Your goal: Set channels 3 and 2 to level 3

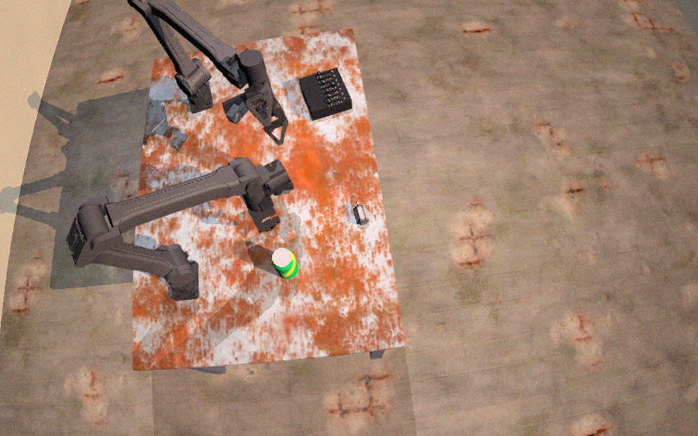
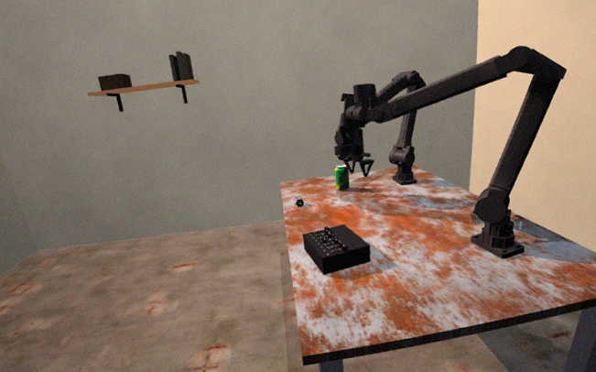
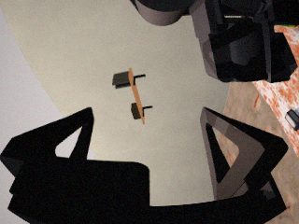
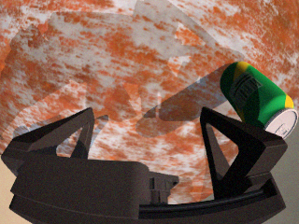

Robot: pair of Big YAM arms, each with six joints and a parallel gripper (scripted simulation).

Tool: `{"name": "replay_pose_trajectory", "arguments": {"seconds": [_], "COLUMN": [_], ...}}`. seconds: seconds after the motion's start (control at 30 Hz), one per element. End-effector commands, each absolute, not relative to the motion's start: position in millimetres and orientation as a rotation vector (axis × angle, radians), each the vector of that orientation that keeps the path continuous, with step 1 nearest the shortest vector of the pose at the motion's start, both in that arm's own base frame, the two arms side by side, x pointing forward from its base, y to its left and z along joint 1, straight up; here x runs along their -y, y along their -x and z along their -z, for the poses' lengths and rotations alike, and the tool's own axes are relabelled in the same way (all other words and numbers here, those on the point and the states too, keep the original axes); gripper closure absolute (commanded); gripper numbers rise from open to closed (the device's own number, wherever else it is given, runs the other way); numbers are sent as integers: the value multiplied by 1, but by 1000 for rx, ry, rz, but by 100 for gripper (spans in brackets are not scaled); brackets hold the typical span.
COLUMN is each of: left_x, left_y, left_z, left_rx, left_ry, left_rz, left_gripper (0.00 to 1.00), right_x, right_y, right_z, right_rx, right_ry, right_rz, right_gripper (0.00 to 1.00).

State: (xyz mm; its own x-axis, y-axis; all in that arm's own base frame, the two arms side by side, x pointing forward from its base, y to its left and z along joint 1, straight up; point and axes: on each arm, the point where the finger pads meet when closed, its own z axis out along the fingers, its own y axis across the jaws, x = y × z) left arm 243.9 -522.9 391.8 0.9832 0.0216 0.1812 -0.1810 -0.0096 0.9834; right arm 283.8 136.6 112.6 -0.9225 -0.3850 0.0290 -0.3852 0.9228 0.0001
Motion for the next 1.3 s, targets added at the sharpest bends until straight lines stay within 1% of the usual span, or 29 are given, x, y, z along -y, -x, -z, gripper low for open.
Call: {"name": "replay_pose_trajectory", "arguments": {"seconds": [0.0, 0.53, 0.6, 0.73, 0.9, 0.93, 1.03, 1.1, 1.17, 1.27], "left_x": [523, 523, 525, 527, 508, 508, 476, 476, 444, 425], "left_y": [-244, -244, -249, -274, -337, -337, -388, -388, -420, -434], "left_z": [-398, -398, -415, -412, -372, -372, -334, -334, -306, -292], "left_rx": [130, 130, 130, 58, -198, -198, -457, -457, -664, -775], "left_ry": [-1563, -1563, -1547, -1588, -1766, -1766, -1914, -1914, -2013, -2060], "left_rz": [-166, -166, -179, -181, -170, -170, -161, -161, -153, -148], "left_gripper": [0, 0, 0, 0, 0, 0, 0, 0, 0, 0], "right_x": [-138, -138, -142, -142, -142, -142, -142, -142, -142, -142], "right_y": [-286, -286, -294, -294, -294, -294, -294, -294, -294, -294], "right_z": [-115, -115, -124, -124, -124, -124, -124, -124, -124, -124], "right_rx": [3061, 3061, 3084, 3084, 3084, 3084, 3084, 3084, 3084, 3084], "right_ry": [-613, -613, -618, -618, -618, -618, -618, -618, -618, -618], "right_rz": [-5, -5, 4, 4, 4, 4, 4, 4, 4, 4], "right_gripper": [0, 0, 0, 0, 0, 0, 0, 0, 0, 0]}}
